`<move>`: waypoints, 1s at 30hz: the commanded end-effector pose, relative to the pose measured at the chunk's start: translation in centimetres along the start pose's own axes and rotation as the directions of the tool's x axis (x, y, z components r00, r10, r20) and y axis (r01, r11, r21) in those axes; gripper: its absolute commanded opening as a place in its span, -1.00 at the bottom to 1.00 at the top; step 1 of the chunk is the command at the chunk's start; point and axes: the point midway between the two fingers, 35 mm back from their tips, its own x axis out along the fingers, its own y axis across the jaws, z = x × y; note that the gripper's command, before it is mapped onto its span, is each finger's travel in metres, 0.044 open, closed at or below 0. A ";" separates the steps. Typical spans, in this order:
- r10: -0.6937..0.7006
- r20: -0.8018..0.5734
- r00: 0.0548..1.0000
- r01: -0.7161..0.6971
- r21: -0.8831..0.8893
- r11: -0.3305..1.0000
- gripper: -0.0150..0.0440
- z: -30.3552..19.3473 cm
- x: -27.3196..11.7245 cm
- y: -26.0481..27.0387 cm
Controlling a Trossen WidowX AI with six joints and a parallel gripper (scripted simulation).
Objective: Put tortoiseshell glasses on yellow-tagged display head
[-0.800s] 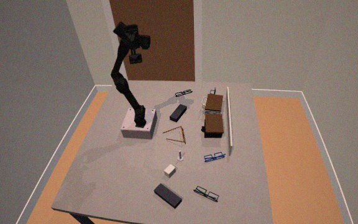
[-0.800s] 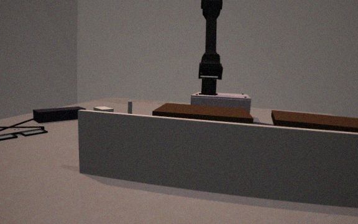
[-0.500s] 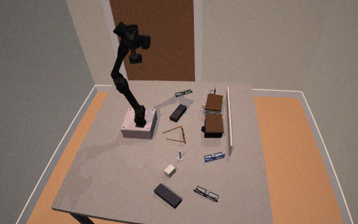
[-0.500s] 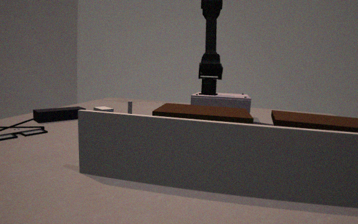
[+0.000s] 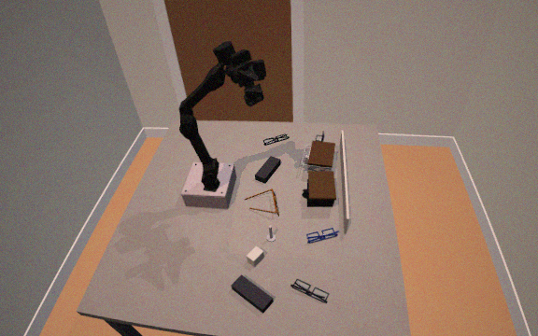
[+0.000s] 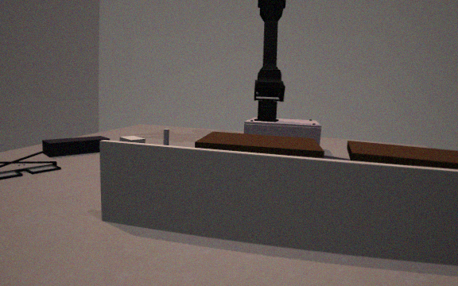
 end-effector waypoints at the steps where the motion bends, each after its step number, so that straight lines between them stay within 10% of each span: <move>1: 0.098 0.099 0.990 -0.111 0.144 0.983 0.19 4.1 1.4 5.6; 19: 0.658 0.209 0.723 -0.640 0.561 0.525 0.19 10.7 -0.2 32.4; 30: 0.912 0.099 0.398 -0.436 0.895 0.093 0.19 8.0 -5.6 46.1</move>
